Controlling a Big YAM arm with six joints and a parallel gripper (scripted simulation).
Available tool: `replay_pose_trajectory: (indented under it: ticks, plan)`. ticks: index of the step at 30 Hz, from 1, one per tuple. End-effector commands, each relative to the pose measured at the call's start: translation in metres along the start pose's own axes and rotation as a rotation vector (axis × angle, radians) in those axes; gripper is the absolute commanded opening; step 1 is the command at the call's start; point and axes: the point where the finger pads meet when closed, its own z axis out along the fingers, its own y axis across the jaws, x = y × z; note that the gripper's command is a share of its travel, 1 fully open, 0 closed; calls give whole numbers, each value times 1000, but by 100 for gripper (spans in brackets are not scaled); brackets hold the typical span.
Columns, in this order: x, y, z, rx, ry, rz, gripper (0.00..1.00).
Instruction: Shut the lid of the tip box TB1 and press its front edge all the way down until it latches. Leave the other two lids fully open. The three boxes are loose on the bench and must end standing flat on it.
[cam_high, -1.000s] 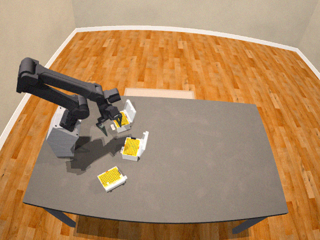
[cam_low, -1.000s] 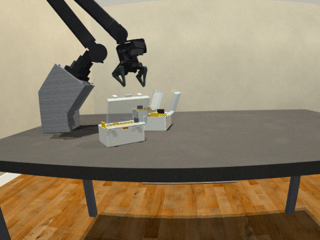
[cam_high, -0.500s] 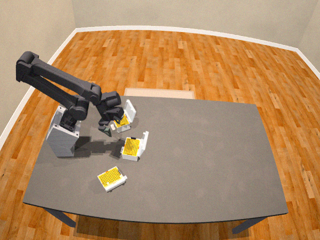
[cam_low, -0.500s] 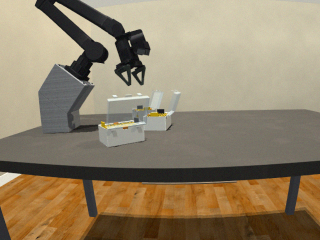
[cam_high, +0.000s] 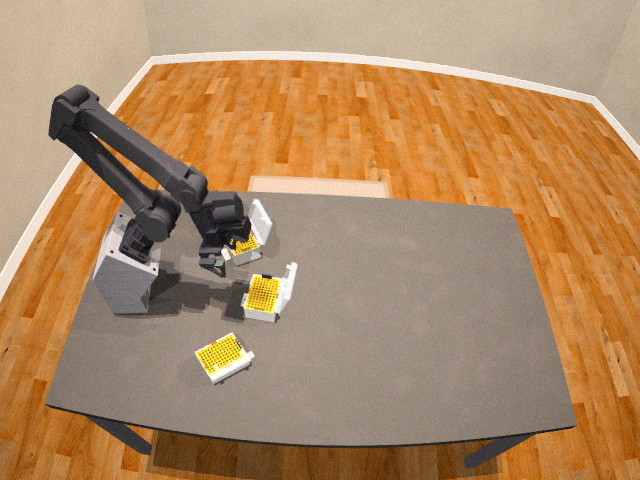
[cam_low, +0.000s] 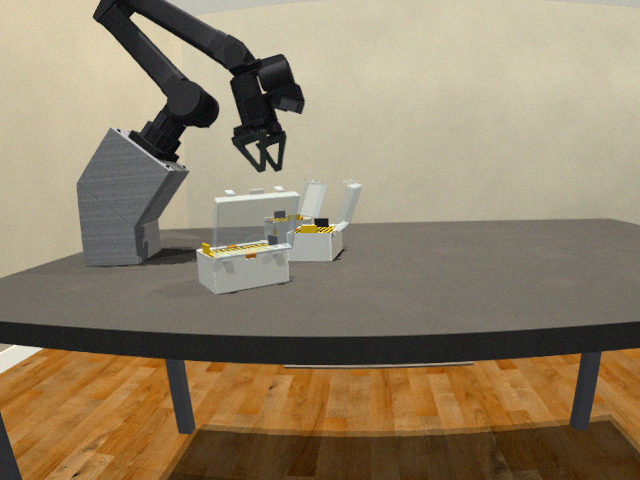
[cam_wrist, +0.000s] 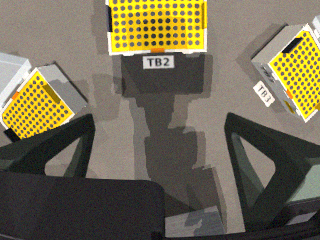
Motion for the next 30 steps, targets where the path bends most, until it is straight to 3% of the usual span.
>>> replay_pose_trajectory:
  ticks: [1, 12, 14, 18, 30]
  plan:
    - [1, 3, 10, -10, 0, -45, 100]
    - [18, 3, 63, -9, 3, -22, 100]
    - [10, 4, 72, -12, -13, -23, 100]
    - [13, 4, 81, -12, -12, -23, 100]
    - [14, 1, 79, -5, -11, -27, 100]
